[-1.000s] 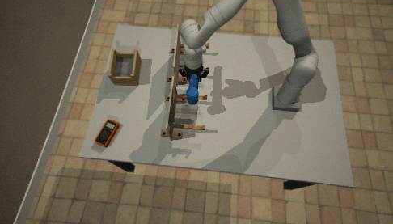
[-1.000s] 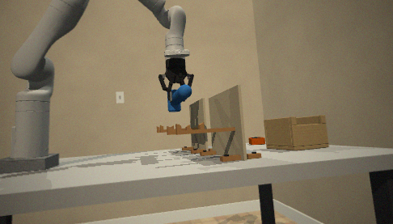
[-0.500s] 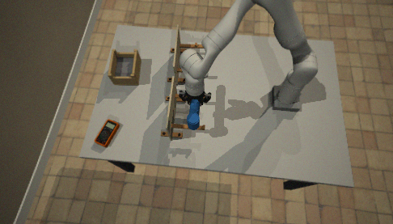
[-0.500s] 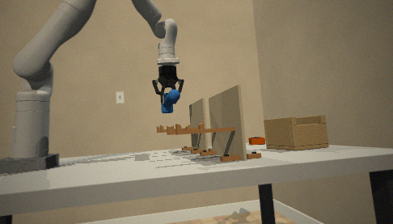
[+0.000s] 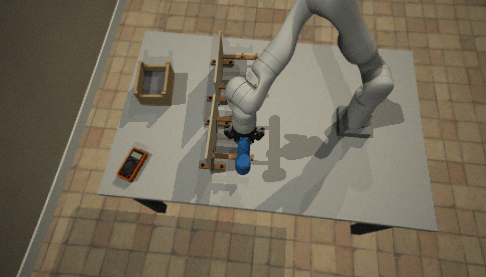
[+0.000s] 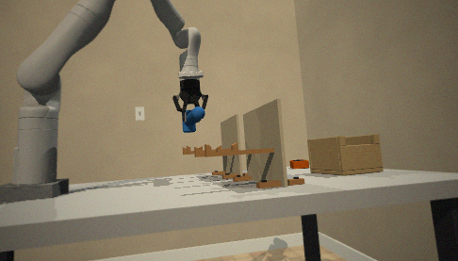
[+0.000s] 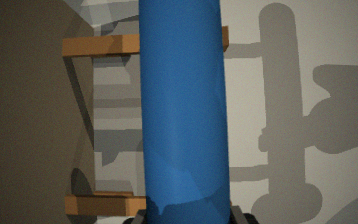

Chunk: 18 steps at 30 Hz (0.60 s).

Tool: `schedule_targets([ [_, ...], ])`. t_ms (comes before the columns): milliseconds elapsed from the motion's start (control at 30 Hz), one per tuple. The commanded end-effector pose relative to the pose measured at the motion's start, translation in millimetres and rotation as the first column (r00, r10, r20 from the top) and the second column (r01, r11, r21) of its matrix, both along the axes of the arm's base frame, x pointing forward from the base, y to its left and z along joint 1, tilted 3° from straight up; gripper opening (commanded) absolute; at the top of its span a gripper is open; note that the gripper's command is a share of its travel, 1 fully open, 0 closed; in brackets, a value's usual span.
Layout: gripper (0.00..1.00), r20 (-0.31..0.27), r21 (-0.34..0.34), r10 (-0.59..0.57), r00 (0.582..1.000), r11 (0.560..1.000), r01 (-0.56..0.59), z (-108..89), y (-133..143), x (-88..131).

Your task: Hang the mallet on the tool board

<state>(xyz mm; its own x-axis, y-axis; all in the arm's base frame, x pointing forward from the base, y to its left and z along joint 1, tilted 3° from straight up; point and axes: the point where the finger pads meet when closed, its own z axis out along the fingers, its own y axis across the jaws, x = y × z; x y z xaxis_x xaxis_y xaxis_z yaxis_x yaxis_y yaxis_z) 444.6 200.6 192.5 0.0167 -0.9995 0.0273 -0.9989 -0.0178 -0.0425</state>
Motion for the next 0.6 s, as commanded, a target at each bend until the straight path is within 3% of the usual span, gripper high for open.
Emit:
schedule_targets([
  [0,0.10,0.003,-0.008,-0.019,1.000,1.000,0.019,0.6,-0.6,1.1],
  [333,0.10,0.000,-0.011,-0.025,1.000,1.000,0.025,-7.4,-1.8,-0.2],
  [567,0.10,-0.006,-0.012,-0.025,1.000,1.000,0.025,-52.1,-3.8,0.7],
])
